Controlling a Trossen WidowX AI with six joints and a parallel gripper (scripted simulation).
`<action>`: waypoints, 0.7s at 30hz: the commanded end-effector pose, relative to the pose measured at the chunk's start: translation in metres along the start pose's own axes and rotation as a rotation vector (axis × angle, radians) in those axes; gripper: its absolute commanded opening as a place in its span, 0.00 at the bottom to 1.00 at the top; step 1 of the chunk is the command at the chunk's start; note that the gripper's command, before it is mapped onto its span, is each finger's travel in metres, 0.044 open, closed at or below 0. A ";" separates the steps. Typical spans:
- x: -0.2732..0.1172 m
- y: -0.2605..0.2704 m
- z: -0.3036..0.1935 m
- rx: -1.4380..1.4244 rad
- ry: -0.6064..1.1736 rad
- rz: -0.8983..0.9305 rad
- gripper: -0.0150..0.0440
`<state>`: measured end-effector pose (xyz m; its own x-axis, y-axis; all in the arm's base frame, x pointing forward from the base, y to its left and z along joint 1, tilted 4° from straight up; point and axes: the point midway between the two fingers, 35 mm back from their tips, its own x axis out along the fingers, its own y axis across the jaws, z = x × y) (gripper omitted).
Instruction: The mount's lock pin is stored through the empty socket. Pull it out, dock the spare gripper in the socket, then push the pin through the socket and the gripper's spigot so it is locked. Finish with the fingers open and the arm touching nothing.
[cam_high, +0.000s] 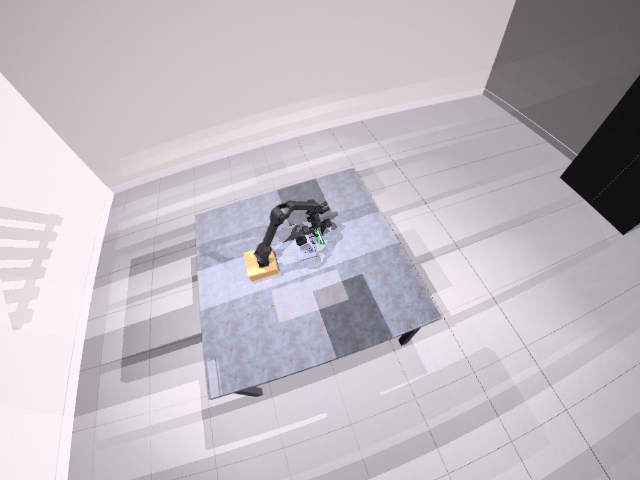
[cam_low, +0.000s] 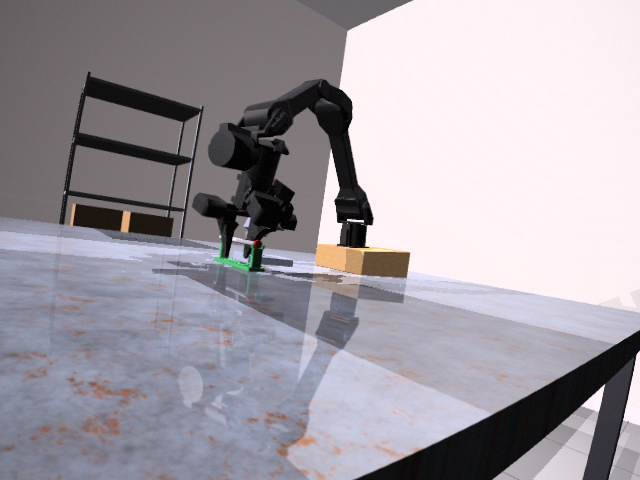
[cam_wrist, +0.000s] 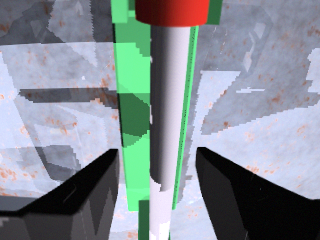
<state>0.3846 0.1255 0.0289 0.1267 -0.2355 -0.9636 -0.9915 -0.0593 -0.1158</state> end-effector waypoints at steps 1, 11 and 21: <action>0.003 0.001 0.000 -0.003 0.006 0.003 0.56; 0.003 0.001 0.000 -0.003 0.006 0.003 0.25; 0.000 0.001 -0.001 -0.003 0.006 0.003 0.25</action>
<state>0.3838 0.1251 0.0269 0.1231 -0.2372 -0.9636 -0.9919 -0.0594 -0.1121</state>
